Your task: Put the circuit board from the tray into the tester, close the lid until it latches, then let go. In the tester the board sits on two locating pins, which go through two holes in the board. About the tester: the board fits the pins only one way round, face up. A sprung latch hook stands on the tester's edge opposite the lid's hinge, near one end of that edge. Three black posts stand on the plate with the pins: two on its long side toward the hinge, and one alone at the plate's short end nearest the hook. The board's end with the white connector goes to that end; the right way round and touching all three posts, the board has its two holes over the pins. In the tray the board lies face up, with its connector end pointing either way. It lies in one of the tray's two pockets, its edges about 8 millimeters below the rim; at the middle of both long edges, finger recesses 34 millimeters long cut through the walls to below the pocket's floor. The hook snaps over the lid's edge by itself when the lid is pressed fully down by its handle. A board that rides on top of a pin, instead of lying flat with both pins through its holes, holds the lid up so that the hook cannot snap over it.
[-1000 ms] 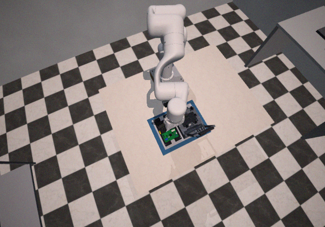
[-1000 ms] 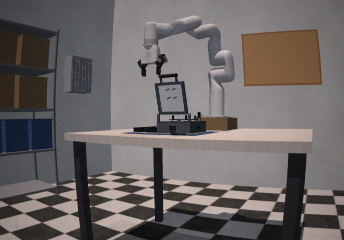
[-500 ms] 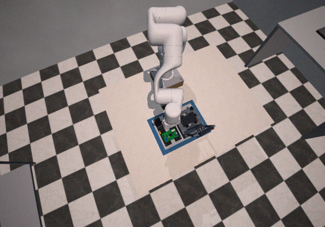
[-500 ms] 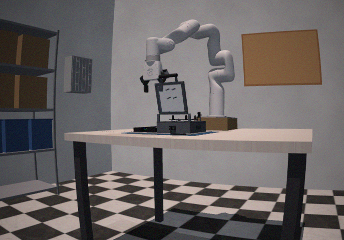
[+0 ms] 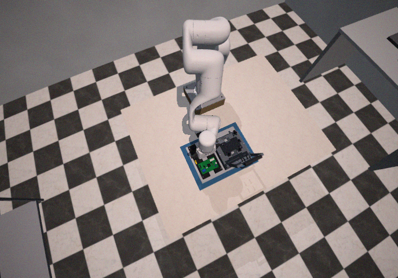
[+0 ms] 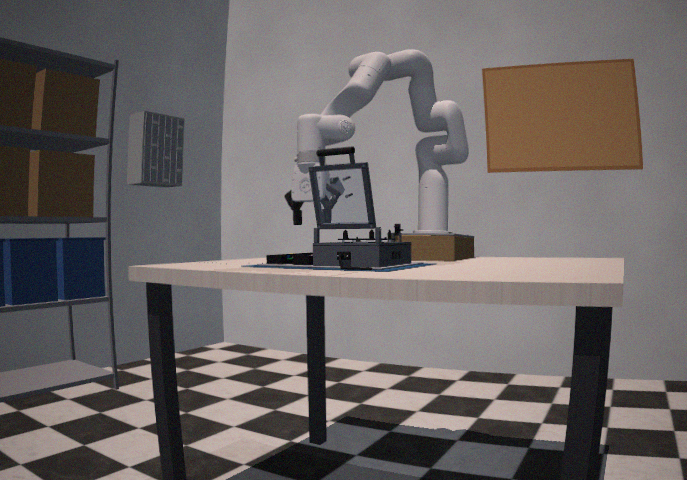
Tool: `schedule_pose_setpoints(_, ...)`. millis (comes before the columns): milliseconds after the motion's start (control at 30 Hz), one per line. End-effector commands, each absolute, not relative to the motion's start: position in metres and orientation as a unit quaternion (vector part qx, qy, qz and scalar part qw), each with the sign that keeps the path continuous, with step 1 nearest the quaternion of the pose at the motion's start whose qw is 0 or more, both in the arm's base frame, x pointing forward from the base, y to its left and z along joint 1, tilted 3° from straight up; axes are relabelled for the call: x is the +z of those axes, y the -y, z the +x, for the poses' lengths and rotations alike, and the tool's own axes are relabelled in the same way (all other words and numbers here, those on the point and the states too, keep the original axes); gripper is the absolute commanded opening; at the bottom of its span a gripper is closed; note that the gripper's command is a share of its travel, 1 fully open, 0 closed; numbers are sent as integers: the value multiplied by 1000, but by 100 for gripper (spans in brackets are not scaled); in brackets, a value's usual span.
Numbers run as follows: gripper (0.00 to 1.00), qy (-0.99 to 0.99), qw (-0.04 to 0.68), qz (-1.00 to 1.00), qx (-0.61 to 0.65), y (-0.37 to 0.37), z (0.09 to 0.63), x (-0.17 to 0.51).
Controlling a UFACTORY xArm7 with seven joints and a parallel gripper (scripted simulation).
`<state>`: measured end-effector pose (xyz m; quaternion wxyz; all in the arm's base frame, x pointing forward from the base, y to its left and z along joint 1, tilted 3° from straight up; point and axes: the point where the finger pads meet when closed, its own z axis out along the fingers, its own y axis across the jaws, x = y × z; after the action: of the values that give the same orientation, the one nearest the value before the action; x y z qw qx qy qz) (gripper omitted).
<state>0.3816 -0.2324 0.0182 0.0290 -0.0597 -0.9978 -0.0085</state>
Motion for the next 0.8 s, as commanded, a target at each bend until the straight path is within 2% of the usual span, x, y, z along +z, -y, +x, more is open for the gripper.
schedule_pose_setpoints(0,100,998,22,-59,-7,234,381,-7)
schedule_pose_setpoints(233,100,998,22,-59,-7,233,376,-27)
schedule_pose_setpoints(767,100,998,22,-59,-7,233,375,-28)
